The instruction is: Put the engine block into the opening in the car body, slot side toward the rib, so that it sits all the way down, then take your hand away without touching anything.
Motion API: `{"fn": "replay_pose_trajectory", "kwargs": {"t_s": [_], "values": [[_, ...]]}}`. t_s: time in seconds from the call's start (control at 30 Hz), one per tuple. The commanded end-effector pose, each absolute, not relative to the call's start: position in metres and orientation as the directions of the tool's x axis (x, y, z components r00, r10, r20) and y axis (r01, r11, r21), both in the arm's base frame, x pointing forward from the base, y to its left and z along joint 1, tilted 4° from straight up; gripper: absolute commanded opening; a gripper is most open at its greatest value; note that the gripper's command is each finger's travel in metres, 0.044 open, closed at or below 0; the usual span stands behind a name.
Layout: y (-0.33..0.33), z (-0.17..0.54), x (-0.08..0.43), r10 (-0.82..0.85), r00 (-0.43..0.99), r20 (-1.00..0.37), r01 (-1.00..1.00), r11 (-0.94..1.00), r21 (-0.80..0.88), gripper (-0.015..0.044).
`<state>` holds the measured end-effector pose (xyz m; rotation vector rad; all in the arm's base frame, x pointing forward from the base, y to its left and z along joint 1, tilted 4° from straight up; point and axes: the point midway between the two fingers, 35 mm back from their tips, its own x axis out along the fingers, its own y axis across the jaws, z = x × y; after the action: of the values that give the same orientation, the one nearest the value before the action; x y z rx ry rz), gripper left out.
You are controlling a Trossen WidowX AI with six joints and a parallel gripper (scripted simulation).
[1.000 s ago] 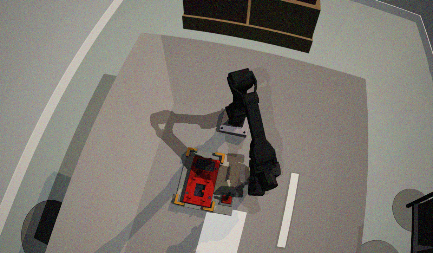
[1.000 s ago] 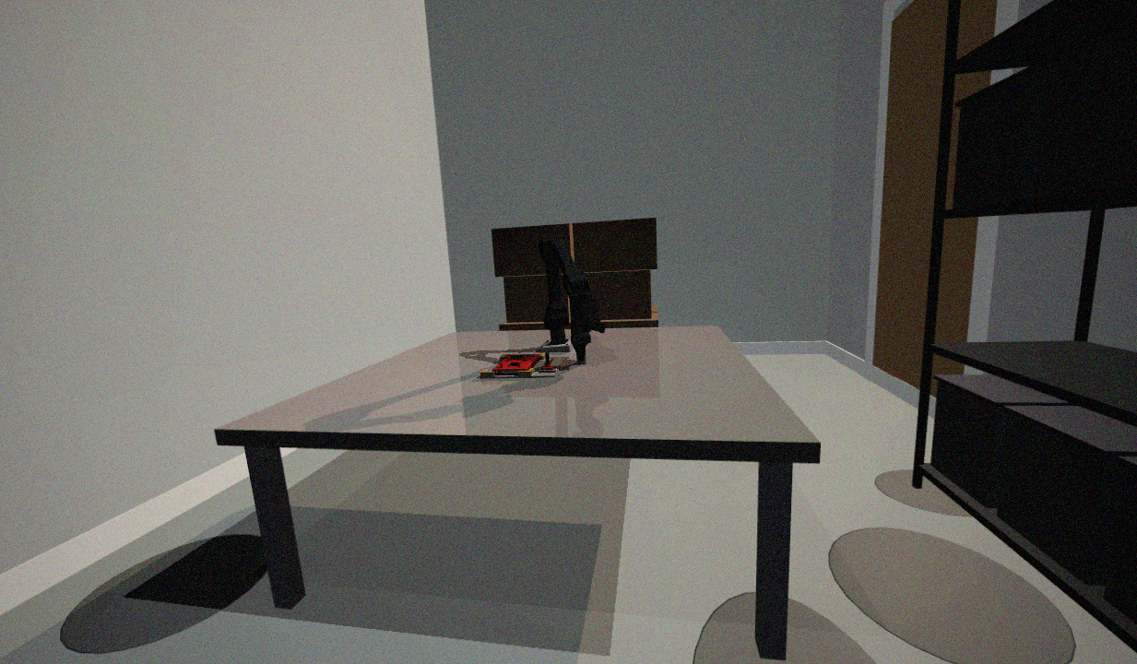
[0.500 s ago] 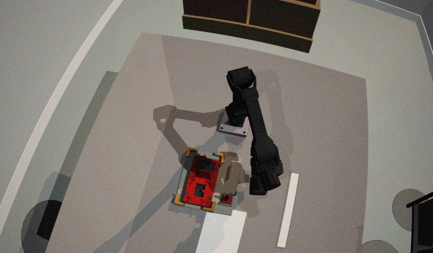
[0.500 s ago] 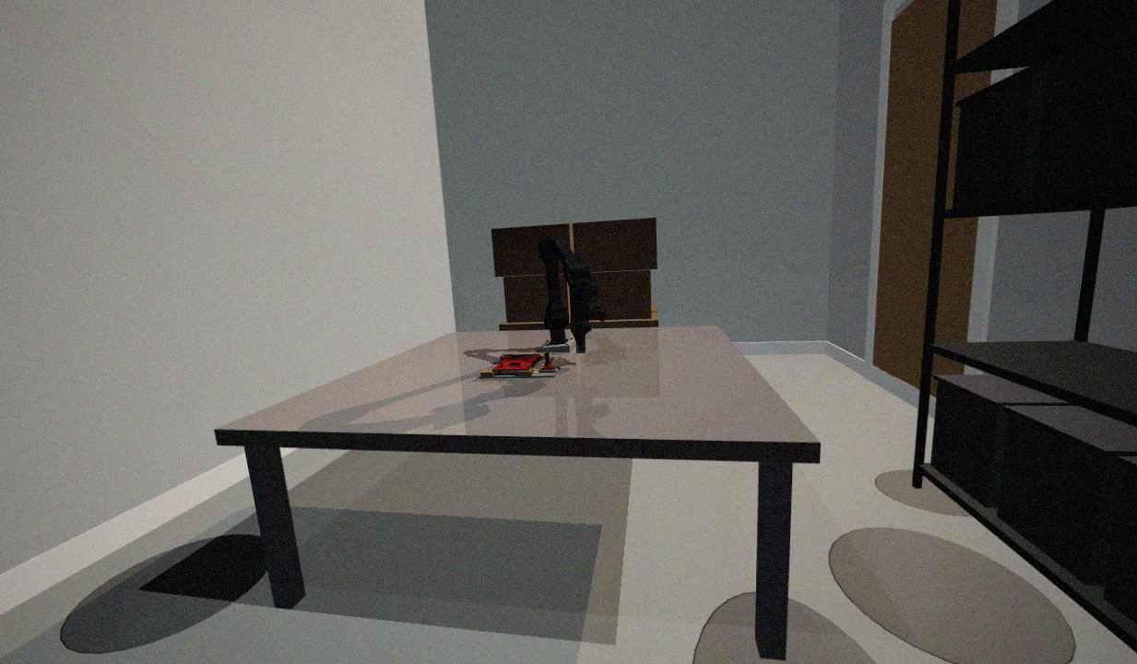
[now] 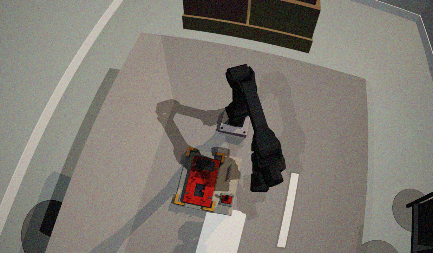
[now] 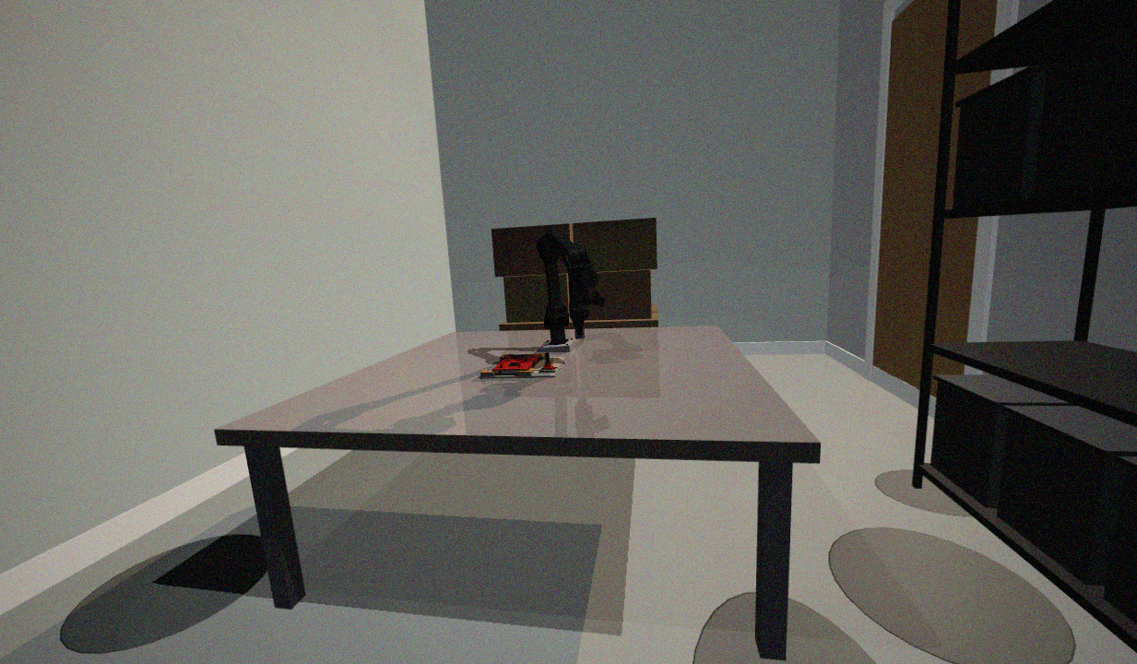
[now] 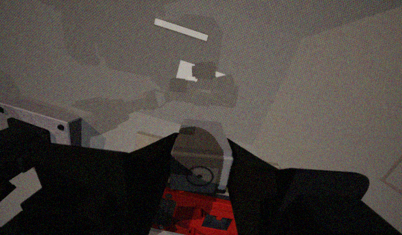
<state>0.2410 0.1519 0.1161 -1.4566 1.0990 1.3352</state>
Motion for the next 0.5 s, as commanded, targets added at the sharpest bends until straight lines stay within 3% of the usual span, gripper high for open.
{"fn": "replay_pose_trajectory", "kwargs": {"t_s": [0.0,0.47], "values": [[0.152,0.133,0.241,-0.051,0.061,-0.997,-0.968,-0.246,-0.046,0.0000],[0.149,0.160,0.236,-0.052,0.060,-0.997,-0.972,-0.231,-0.047,0.0000]]}}
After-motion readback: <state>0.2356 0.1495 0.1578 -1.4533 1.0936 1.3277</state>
